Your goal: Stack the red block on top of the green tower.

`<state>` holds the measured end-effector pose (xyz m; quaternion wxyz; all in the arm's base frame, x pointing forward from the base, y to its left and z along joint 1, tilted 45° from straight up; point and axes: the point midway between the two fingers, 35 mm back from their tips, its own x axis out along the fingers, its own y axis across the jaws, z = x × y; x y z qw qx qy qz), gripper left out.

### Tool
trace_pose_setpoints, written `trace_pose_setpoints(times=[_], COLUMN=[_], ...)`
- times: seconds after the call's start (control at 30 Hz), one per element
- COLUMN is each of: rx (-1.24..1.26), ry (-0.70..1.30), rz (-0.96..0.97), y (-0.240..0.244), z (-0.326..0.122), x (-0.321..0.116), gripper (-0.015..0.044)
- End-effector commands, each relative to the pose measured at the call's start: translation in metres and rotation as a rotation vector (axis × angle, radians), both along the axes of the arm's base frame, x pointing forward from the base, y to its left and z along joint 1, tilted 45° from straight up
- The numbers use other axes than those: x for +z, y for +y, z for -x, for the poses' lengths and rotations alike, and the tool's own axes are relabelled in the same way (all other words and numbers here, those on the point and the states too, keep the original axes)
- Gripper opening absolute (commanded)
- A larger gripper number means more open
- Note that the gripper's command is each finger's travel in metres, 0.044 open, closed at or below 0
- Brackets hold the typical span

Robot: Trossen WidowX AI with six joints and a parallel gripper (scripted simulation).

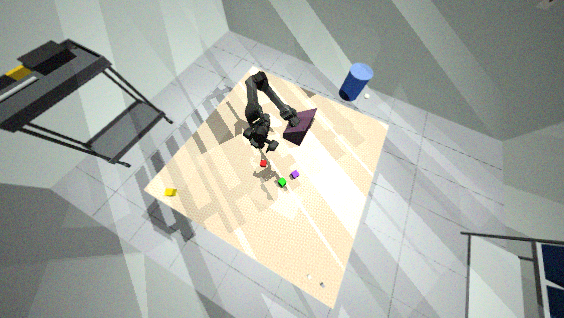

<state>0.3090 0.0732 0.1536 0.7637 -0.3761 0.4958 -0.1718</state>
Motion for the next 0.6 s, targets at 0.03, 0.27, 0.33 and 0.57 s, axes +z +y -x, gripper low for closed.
trace_pose_setpoints(times=[0.03, 0.27, 0.33, 0.57], rx=[-0.007, -0.006, -0.003, -0.002], ry=[0.169, 0.397, 0.455, 0.475], rz=[0.045, 0.080, 0.083, 0.084], y=[-0.017, -0.046, -0.054, -0.058], z=[-0.016, -0.028, -0.030, -0.035], x=[-0.033, -0.078, -0.090, -0.087], gripper=[0.0440, 0.0440, 0.0440, 0.0440])
